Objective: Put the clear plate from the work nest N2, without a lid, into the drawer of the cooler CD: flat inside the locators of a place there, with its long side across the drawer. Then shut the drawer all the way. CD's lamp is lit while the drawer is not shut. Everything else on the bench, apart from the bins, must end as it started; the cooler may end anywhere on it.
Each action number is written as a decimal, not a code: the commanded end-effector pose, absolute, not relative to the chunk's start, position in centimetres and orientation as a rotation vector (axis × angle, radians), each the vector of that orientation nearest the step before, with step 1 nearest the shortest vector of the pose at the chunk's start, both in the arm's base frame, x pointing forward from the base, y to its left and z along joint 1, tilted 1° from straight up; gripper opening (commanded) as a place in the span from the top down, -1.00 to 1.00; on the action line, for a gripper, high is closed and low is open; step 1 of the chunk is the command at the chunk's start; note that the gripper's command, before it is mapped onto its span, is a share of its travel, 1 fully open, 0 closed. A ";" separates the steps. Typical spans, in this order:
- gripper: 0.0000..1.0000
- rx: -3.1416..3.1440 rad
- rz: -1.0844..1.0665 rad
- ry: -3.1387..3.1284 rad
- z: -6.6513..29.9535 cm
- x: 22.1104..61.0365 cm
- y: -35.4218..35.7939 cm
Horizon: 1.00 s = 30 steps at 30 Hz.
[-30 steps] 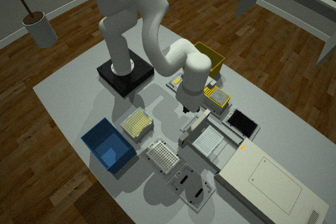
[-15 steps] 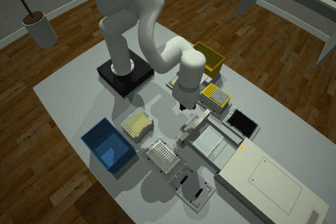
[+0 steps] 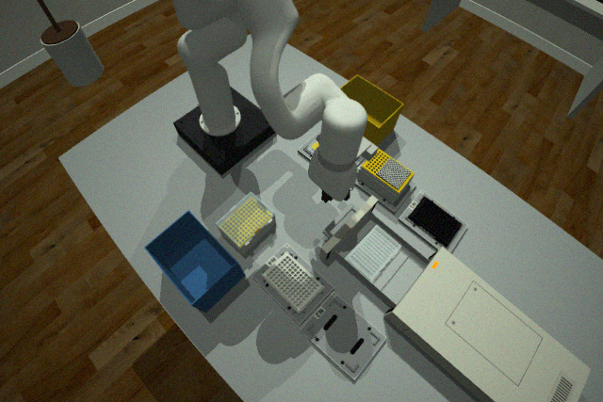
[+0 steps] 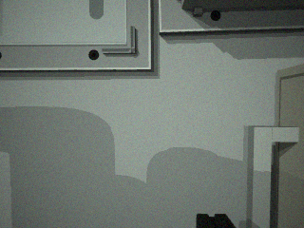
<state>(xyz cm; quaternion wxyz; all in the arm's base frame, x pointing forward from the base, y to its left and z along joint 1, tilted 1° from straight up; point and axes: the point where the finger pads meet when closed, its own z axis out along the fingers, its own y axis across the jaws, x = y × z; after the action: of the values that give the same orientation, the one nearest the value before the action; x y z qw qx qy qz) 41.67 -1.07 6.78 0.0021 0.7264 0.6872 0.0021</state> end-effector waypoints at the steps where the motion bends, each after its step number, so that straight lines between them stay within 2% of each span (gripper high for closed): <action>1: 1.00 2.284 0.029 2.161 6.4 41.8 -1.1; 30: 1.00 2.284 0.028 2.161 1.9 41.9 -1.0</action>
<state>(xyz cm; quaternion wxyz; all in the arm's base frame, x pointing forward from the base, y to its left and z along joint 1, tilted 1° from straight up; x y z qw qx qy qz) 41.74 -1.00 2.37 0.0025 0.7264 0.6872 0.0025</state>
